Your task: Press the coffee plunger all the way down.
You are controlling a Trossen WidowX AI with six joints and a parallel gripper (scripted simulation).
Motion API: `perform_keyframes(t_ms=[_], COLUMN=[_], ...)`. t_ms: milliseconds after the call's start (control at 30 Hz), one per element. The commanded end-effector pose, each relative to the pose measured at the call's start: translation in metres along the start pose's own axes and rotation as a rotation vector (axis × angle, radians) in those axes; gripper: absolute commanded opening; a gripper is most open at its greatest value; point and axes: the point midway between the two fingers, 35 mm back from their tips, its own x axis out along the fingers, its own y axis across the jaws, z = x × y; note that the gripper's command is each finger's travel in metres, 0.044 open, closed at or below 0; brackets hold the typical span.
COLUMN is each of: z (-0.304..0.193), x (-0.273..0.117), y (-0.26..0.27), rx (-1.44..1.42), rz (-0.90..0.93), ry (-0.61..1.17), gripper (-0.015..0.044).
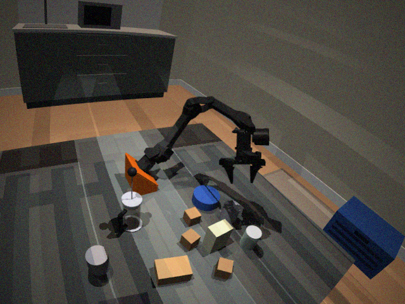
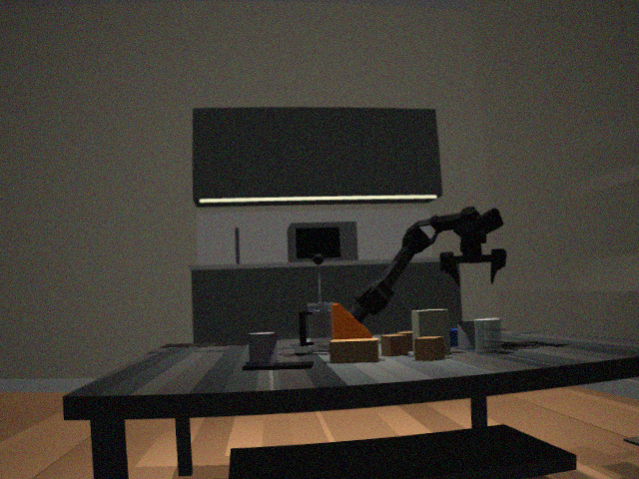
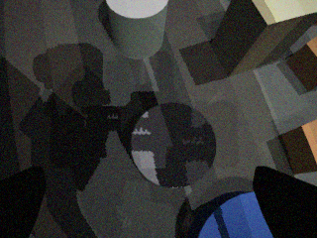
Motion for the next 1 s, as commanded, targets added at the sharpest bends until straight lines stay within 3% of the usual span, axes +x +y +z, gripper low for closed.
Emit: perform_keyframes(t_ms=[0,467,967], z=[0.04,0.129,0.094], x=[0.004,-0.043,-0.135], y=[-0.044,-0.23,-0.413], rx=[0.02,0.079,0.122], rz=[-0.055,-0.137,-0.158], ry=[-0.038,-0.191,-0.453], gripper=[0.044,0.044,0.044])
